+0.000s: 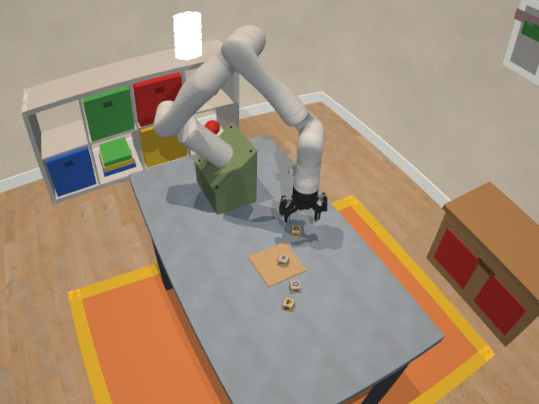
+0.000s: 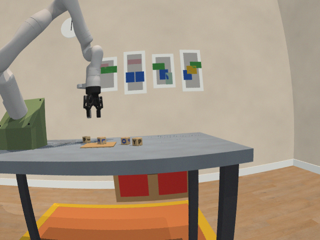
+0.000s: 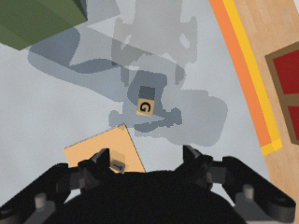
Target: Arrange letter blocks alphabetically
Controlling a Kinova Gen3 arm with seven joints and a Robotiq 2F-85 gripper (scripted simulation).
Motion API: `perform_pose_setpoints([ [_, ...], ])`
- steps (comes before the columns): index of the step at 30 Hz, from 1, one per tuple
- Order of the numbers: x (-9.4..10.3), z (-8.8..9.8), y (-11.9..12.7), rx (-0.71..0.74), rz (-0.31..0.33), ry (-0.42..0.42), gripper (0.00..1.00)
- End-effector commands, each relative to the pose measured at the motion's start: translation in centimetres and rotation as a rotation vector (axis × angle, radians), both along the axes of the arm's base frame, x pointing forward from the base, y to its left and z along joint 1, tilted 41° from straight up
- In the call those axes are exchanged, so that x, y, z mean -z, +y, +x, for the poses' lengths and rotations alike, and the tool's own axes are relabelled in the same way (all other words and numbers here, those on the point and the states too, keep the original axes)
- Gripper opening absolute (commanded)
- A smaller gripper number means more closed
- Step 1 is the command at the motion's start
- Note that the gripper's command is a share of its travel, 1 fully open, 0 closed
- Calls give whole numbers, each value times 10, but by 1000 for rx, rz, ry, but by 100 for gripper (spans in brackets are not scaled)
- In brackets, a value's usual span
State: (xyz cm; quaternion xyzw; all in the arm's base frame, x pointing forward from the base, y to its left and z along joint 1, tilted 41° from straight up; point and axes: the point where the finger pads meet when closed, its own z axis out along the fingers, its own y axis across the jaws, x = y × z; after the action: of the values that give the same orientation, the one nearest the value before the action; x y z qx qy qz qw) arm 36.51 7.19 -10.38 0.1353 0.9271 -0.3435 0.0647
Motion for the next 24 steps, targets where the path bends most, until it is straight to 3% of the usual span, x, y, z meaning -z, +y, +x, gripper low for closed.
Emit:
perform_pose_setpoints([
  [1, 0, 0, 1, -1, 1, -1, 100],
  [12, -3, 5, -1, -1, 3, 0, 100],
  [14, -16, 28, -12, -3, 7, 1, 100],
  [16, -16, 28, -12, -3, 7, 1, 100],
  [20, -58, 86, -55, -3, 5, -1, 100],
  [24, -72, 101, -71, -1, 1, -2, 100],
])
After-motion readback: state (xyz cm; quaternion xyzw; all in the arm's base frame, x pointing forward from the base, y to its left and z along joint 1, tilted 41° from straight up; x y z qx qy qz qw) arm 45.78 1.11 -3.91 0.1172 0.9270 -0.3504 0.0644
